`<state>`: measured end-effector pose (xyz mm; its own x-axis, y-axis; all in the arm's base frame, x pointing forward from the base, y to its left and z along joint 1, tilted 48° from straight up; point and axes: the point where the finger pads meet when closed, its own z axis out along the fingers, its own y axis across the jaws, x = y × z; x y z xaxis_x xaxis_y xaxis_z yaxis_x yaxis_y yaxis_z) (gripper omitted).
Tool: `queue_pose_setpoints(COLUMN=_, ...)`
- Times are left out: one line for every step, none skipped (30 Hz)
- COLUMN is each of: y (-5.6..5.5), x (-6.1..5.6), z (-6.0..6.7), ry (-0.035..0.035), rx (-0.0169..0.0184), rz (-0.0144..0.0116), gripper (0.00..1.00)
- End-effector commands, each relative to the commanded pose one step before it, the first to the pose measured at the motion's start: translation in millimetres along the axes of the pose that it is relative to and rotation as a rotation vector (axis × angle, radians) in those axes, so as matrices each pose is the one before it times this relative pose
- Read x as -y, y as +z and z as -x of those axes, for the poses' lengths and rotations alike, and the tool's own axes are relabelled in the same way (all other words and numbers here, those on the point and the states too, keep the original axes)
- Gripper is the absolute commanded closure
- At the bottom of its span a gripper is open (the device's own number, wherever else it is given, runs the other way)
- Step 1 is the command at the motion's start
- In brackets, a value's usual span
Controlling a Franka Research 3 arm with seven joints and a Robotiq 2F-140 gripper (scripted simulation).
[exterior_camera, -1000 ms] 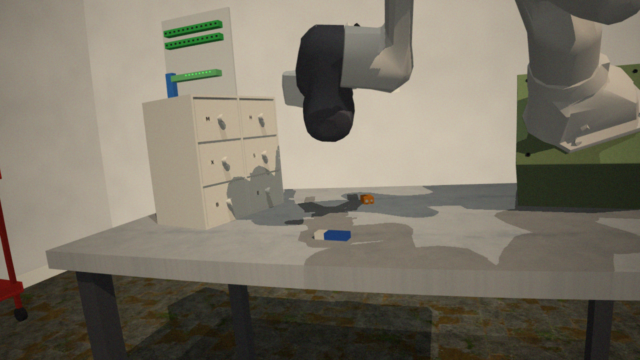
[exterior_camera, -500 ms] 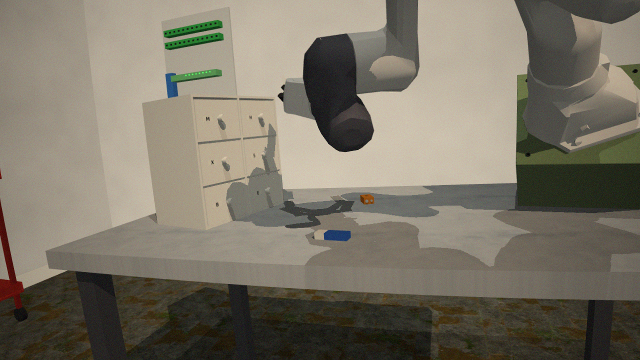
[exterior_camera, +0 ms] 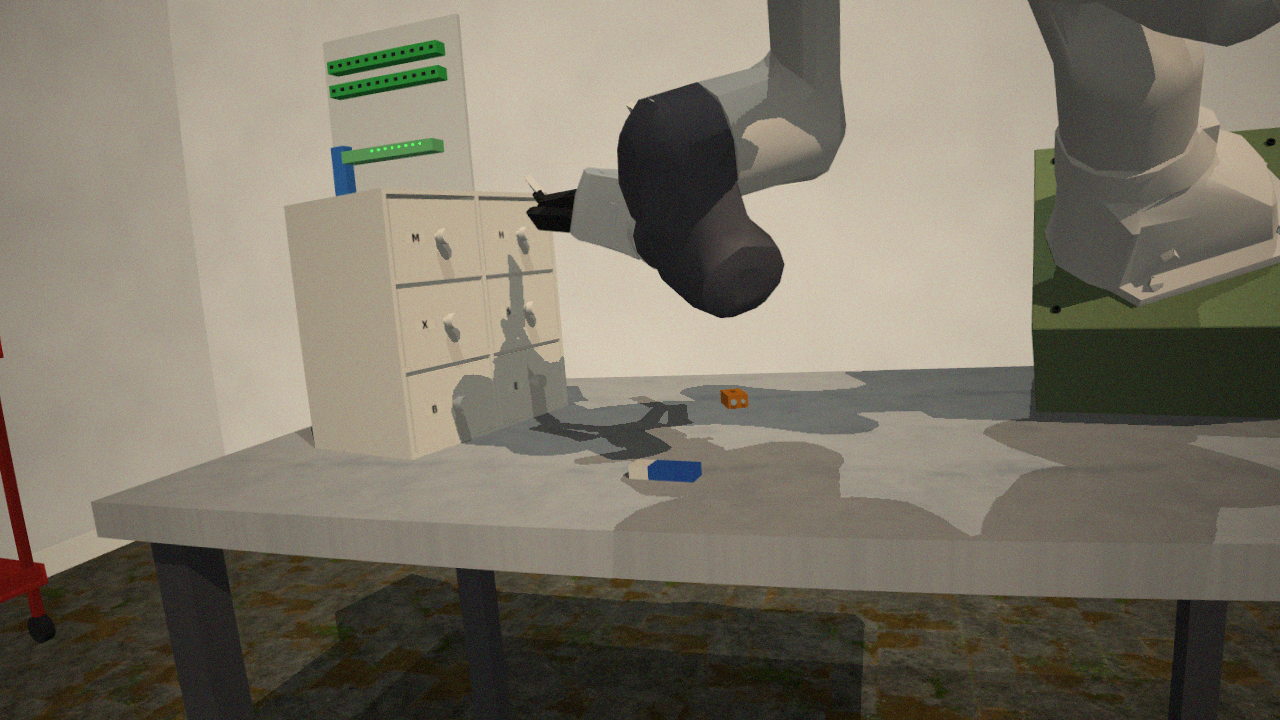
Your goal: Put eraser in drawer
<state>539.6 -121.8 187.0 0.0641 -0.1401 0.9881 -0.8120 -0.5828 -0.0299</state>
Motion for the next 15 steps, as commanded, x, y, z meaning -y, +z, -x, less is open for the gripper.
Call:
queue_pose_setpoints(y=-9.99, x=29.40, z=0.74, ry=0.18941, rx=-0.02353, rz=-0.11955, gripper=0.00)
queue_pose_setpoints(y=0.00, x=0.00, z=0.00, ry=0.00000, rx=0.00000, rz=0.00000, gripper=0.00)
queue_pose_setpoints(y=0.00, x=0.00, z=0.00, ry=0.00000, rx=0.00000, rz=0.00000, gripper=0.00)
queue_pose_setpoints(y=0.00, x=0.00, z=0.00, ry=0.00000, rx=0.00000, rz=0.00000, gripper=0.00)
queue_pose_setpoints(y=0.00, x=0.00, z=0.00, ry=0.00000, rx=0.00000, rz=0.00000, gripper=0.00)
queue_pose_setpoints(y=0.00, x=0.00, z=0.00, ry=0.00000, rx=0.00000, rz=0.00000, gripper=0.00)
queue_pose_setpoints(y=-8.09, x=22.27, z=5.07, ry=0.06843, rx=0.00602, rz=-0.08148, gripper=0.00)
queue_pose_setpoints(y=0.00, x=0.00, z=0.00, ry=0.00000, rx=0.00000, rz=0.00000, gripper=0.00)
queue_pose_setpoints(y=0.00, x=0.00, z=0.00, ry=0.00000, rx=0.00000, rz=0.00000, gripper=0.00)
queue_pose_setpoints(y=0.00, x=0.00, z=0.00, ry=0.00000, rx=0.00000, rz=0.00000, gripper=0.00)
queue_pose_setpoints(y=0.00, x=0.00, z=0.00, ry=0.00000, rx=0.00000, rz=0.00000, gripper=0.00)
queue_pose_setpoints(y=0.00, x=0.00, z=0.00, ry=0.00000, rx=0.00000, rz=0.00000, gripper=0.00)
queue_pose_setpoints(y=-7.56, x=20.90, z=6.51, ry=0.06524, rx=0.01252, rz=-0.07520, gripper=0.00)
queue_pose_setpoints(y=0.00, x=0.00, z=0.00, ry=0.00000, rx=0.00000, rz=0.00000, gripper=0.00)
queue_pose_setpoints(y=0.00, x=0.00, z=0.00, ry=0.00000, rx=0.00000, rz=0.00000, gripper=0.00)
